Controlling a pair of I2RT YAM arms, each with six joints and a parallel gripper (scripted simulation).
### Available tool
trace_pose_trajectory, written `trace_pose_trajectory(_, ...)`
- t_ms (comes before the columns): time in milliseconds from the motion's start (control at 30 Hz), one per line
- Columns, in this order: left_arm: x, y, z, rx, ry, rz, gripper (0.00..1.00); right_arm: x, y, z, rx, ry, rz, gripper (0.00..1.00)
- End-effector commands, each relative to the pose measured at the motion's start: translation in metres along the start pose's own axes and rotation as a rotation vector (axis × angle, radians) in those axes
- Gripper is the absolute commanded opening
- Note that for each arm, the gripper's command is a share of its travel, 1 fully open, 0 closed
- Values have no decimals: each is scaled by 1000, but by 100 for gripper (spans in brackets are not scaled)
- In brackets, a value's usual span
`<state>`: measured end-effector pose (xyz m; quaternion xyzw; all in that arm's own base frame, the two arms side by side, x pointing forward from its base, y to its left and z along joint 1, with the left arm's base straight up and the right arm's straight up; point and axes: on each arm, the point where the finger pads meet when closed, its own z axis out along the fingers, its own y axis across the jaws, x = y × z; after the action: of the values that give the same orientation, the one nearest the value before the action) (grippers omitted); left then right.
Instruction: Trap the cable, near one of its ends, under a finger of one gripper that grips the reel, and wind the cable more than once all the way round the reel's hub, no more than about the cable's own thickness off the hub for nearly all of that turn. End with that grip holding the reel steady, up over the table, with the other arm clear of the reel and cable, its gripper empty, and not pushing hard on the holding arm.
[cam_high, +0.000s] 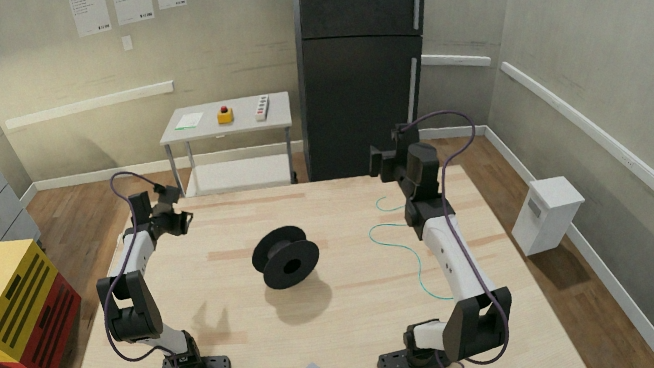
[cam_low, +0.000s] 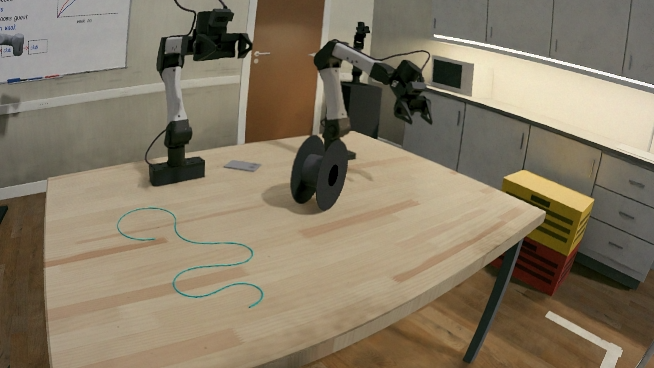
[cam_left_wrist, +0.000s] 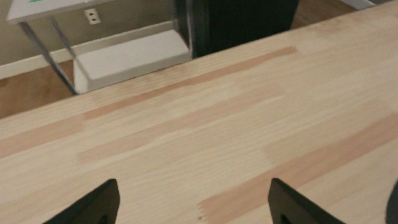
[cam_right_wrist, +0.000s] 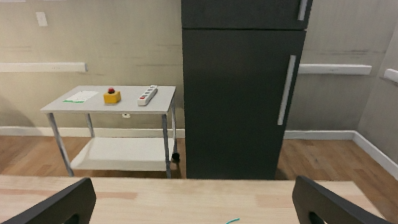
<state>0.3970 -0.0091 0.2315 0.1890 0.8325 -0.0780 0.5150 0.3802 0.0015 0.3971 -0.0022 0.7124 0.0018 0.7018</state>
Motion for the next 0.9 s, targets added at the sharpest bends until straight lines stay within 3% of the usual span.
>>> trace_pose_trajectory(0, -31, 51, -30, -178, -91, -22, 75, 5, -3, 2, 13, 3, 6, 100)
trace_pose_trajectory(267, -14, 149, -107, -534, -120, -154, 75, 5, -3, 2, 13, 3, 6, 100)
trace_pose_trajectory(367, -7, 161, -114, -573, -113, -178, 75, 5, -3, 2, 13, 3, 6, 100)
trace_pose_trajectory(600, 9, 220, -211, -902, -158, -272, 75, 5, -3, 2, 13, 3, 6, 100)
trace_pose_trajectory(833, 34, 248, -308, -1204, -191, -356, 75, 5, -3, 2, 13, 3, 6, 100)
trace_pose_trajectory(867, 34, 248, -308, -1204, -191, -356, 75, 5, -3, 2, 13, 3, 6, 100)
